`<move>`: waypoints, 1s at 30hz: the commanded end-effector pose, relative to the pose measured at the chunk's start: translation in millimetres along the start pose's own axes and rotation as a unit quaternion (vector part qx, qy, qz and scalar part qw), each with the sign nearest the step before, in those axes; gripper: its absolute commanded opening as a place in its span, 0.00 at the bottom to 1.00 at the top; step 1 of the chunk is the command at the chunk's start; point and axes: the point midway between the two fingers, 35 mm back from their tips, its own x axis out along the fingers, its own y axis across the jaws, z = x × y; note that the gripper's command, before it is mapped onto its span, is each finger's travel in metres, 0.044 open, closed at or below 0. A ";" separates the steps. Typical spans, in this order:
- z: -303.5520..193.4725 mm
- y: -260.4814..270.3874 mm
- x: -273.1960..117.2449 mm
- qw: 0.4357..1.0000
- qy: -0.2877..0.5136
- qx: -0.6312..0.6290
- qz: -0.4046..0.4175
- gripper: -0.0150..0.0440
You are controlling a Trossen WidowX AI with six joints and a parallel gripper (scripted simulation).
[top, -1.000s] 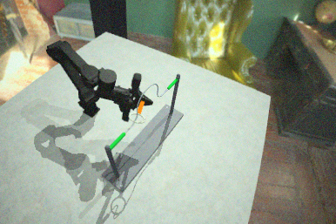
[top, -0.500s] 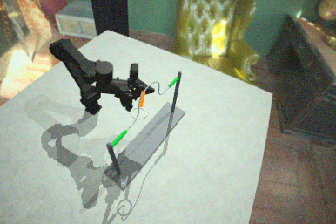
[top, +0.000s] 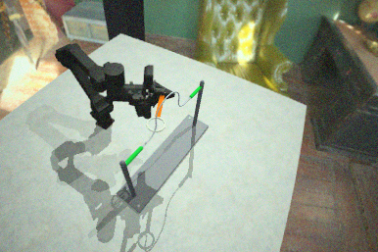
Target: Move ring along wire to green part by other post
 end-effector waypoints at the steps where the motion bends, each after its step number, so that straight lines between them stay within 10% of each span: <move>1: -0.2 8.1 -0.8 1.000 0.002 0.002 0.006 0.00; 30: 2.6 -1.0 -2.8 0.986 -0.003 -0.122 -0.110 0.00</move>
